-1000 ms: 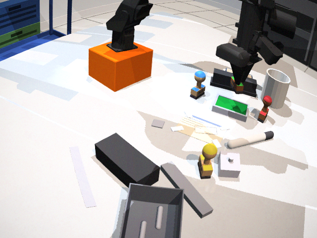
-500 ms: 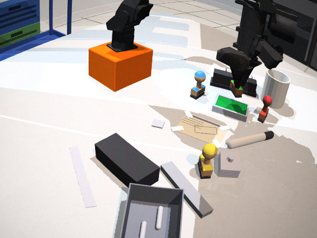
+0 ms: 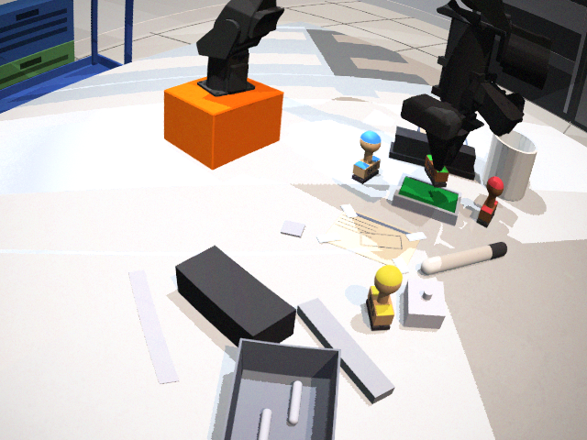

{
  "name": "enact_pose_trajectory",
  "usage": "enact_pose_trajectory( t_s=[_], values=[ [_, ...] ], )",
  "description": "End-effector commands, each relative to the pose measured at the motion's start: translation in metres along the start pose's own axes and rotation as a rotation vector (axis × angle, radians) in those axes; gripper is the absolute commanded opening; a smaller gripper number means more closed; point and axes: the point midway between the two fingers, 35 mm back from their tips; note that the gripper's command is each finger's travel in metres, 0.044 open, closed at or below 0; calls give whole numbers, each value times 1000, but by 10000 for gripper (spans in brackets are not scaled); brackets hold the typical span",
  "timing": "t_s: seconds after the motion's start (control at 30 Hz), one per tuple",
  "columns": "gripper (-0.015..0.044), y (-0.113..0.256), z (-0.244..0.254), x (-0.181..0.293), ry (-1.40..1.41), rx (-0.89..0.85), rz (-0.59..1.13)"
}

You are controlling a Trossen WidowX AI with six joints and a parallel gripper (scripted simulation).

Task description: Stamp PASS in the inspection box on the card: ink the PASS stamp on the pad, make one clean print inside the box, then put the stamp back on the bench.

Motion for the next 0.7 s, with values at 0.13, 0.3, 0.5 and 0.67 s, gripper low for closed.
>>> enact_pose_trajectory(
  t_s=[0.13,0.3,0.5,0.67],
  values=[
    [0,-7,0,0,-3,12,8],
    [0,-10,1,0,-2,16,11],
    [0,-14,1,0,-2,20,14],
    [0,-17,2,0,-1,24,17]
  ],
)
Point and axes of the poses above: the point midway between the two fingers, 35 mm back from their tips, its own y axis back along the fingers, its own z axis across the jaws, x = y × z, and after that the axes turned 3 degrees about y, right-handed
